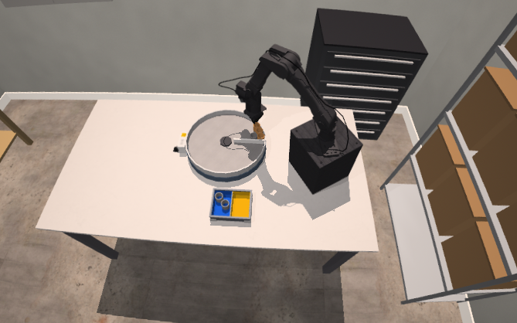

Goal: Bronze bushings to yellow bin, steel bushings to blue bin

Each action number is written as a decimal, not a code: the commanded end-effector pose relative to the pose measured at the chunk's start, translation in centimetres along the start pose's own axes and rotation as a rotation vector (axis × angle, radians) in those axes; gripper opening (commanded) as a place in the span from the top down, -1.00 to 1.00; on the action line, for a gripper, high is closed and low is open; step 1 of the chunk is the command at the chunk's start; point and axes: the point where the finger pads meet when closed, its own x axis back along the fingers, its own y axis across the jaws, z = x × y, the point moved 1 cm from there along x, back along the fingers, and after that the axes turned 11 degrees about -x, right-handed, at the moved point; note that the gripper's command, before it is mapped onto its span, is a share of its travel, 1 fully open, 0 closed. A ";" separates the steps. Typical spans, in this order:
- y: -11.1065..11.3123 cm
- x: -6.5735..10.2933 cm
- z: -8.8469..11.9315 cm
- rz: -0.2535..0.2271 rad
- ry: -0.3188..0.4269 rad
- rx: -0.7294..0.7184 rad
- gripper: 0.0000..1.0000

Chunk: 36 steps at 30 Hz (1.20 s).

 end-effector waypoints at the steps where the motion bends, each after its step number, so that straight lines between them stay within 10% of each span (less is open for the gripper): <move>1: -0.3 -0.1 0.1 -0.003 0.006 -0.003 0.72; 36: 0.5 0.2 0.2 -0.006 -0.001 0.004 0.72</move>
